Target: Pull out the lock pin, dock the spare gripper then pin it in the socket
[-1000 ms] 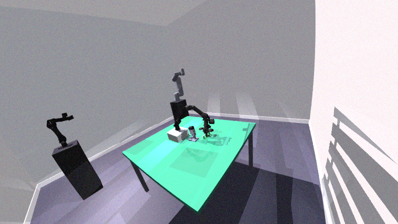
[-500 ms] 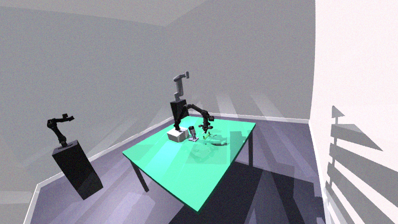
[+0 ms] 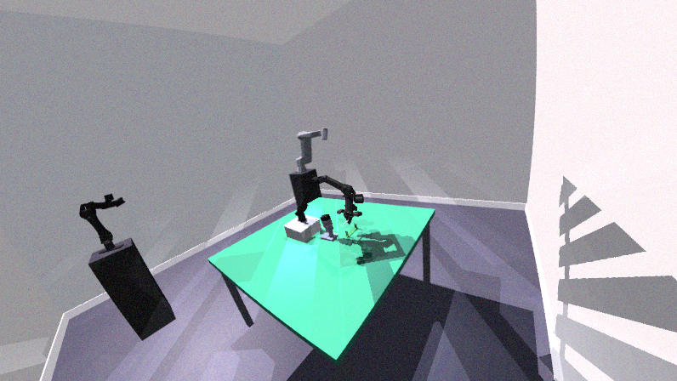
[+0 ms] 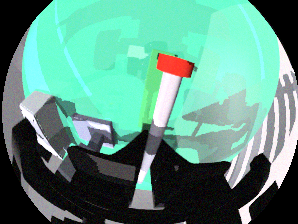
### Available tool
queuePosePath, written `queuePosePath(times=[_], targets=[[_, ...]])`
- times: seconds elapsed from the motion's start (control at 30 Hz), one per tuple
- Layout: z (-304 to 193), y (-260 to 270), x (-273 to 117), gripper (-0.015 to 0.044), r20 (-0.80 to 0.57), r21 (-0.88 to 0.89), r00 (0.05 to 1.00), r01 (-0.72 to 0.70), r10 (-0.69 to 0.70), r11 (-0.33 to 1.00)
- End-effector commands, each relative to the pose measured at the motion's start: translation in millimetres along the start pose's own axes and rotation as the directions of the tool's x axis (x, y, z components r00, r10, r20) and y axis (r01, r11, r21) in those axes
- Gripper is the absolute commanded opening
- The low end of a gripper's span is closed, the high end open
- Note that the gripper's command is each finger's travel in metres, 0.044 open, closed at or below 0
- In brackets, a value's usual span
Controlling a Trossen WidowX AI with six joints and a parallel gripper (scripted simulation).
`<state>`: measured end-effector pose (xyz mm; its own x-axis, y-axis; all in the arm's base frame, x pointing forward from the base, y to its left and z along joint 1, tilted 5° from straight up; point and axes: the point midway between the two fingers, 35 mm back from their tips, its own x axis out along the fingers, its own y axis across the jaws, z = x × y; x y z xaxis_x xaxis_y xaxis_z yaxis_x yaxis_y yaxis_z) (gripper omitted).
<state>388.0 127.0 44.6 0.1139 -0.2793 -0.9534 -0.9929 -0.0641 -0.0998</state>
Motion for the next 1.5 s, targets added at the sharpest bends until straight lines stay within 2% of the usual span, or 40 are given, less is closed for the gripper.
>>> queuePosePath(times=[0.0,1.47], targets=[[0,0,0,0.0,0.006,-0.017,1.0,0.005,-0.005,1.0],[2,109,-21,0.0,0.007,-0.02,1.0,-0.006,0.007,1.0]])
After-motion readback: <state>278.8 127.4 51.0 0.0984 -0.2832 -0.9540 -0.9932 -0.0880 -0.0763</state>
